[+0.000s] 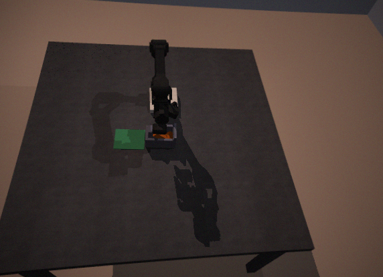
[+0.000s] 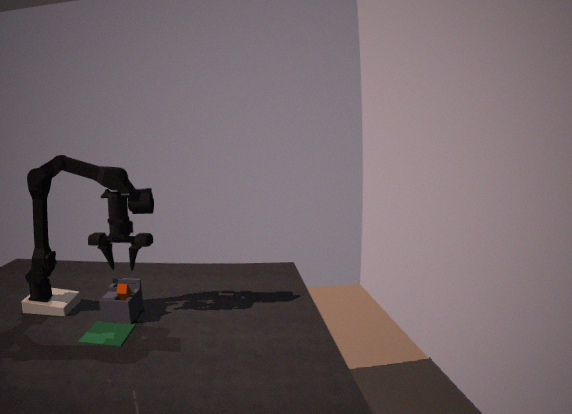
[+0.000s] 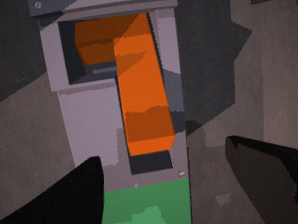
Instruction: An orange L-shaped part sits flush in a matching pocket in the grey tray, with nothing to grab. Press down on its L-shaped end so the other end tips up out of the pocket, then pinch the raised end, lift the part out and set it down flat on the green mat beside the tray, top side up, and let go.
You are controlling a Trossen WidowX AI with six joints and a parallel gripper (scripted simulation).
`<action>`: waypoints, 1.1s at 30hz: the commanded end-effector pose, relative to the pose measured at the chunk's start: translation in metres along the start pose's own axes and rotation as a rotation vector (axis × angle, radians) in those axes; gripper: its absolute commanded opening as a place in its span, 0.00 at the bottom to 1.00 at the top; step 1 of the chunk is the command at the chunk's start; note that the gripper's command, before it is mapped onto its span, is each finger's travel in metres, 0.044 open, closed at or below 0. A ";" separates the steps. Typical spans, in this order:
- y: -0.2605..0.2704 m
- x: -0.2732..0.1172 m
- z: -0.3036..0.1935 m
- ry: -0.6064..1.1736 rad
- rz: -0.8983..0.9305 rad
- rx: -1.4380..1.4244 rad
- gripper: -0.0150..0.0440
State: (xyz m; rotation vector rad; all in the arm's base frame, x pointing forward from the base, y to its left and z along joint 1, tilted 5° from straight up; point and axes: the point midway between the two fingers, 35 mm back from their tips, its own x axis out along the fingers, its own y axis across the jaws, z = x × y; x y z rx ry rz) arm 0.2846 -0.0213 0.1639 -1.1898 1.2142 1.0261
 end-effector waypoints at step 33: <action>0.002 0.066 0.000 -0.003 0.006 -0.016 0.73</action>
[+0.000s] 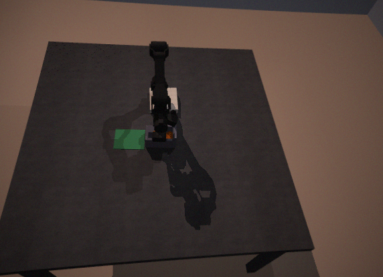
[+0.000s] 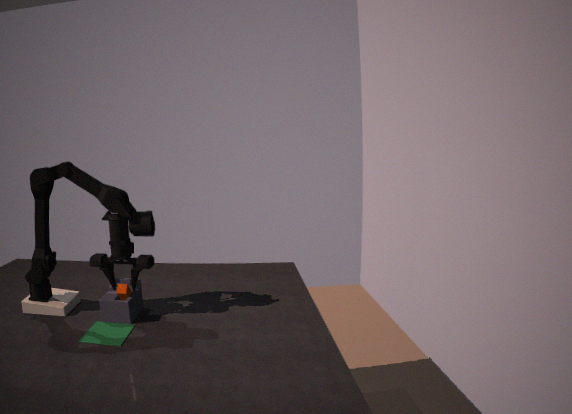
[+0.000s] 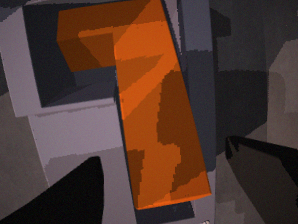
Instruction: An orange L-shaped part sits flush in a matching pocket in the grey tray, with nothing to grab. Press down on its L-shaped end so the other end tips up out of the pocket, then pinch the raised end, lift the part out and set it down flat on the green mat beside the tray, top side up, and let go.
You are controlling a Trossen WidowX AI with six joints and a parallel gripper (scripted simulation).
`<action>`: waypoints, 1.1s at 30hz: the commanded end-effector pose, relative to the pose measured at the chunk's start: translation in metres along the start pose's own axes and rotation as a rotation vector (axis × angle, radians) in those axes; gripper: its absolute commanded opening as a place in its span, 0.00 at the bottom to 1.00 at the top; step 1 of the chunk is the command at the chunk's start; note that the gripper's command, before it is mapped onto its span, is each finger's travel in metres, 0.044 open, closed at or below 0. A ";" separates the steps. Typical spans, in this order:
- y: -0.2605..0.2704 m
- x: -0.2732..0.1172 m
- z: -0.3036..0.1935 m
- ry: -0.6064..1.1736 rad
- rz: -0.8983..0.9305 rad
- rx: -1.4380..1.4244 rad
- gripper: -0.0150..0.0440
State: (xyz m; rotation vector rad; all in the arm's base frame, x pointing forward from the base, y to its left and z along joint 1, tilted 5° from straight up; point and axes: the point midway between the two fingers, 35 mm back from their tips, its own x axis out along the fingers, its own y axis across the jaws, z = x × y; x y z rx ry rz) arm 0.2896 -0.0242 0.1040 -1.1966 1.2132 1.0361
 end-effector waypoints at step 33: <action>0.001 0.002 0.000 -0.001 0.002 -0.001 0.25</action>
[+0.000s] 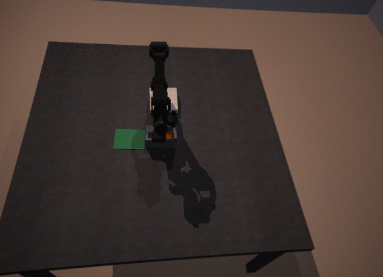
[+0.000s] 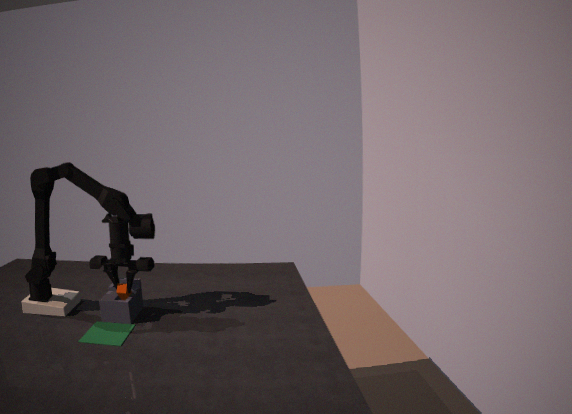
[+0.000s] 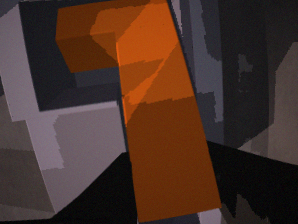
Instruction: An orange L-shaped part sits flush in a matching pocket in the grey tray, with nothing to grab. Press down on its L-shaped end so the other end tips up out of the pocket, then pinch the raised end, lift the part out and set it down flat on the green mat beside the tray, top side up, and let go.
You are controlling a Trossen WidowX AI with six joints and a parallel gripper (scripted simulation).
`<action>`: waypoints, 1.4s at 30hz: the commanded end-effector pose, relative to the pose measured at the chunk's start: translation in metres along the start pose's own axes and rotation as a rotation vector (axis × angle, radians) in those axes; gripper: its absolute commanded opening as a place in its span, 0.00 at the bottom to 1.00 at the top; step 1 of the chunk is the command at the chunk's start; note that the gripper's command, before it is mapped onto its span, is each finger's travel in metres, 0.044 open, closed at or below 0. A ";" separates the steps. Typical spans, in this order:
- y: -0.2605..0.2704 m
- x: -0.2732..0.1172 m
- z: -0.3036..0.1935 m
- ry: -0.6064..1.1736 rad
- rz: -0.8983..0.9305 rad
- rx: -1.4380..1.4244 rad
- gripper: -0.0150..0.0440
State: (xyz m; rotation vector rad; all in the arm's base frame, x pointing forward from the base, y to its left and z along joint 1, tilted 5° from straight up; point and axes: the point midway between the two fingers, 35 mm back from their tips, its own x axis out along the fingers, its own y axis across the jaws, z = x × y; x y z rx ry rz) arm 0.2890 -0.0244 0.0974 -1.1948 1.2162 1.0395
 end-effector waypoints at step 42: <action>0.000 -0.070 0.000 -0.004 -0.002 -0.005 0.25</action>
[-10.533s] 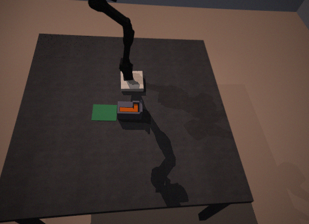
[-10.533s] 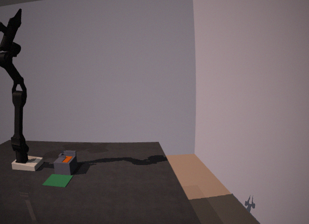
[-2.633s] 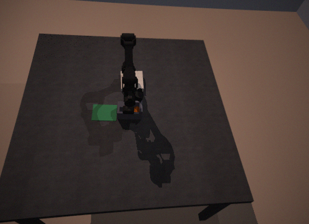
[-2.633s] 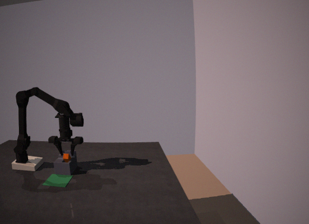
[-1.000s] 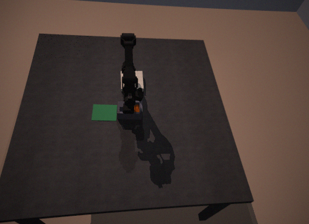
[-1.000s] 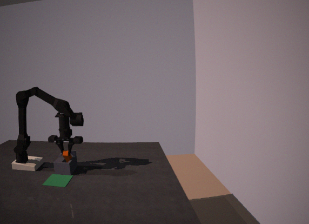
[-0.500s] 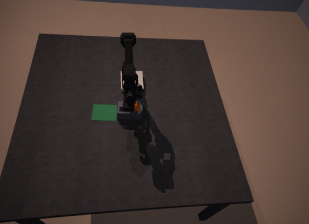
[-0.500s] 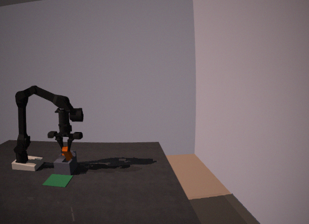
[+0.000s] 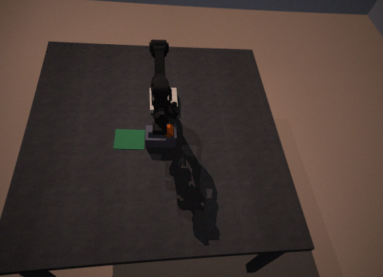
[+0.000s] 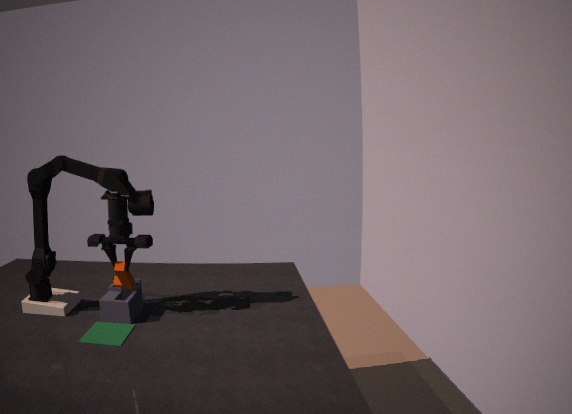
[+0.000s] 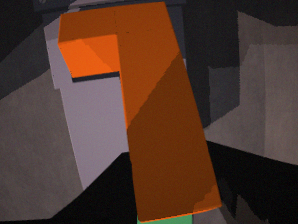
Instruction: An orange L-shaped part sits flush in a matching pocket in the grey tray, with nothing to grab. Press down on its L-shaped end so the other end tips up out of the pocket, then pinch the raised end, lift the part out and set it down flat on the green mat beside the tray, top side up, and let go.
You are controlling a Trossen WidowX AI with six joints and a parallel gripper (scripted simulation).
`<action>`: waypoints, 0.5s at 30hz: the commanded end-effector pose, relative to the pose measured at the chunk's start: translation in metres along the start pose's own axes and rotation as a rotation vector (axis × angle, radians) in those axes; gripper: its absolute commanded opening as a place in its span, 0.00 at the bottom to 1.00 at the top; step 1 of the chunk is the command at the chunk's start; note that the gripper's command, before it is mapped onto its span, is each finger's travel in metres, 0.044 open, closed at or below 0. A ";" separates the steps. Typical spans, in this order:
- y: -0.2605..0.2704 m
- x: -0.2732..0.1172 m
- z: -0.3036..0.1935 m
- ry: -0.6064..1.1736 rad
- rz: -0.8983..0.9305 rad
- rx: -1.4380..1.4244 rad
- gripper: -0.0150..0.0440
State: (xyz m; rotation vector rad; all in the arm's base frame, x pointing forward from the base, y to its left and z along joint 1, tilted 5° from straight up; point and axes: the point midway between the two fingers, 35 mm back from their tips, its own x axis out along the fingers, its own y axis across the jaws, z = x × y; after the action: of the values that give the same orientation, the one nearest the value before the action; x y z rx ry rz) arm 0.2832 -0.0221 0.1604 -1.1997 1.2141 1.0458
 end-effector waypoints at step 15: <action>0.000 -0.021 0.000 -0.004 -0.003 0.002 0.25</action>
State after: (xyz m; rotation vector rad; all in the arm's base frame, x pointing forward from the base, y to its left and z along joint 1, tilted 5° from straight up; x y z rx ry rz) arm 0.2816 -0.0214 0.1787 -1.2016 1.2124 1.0465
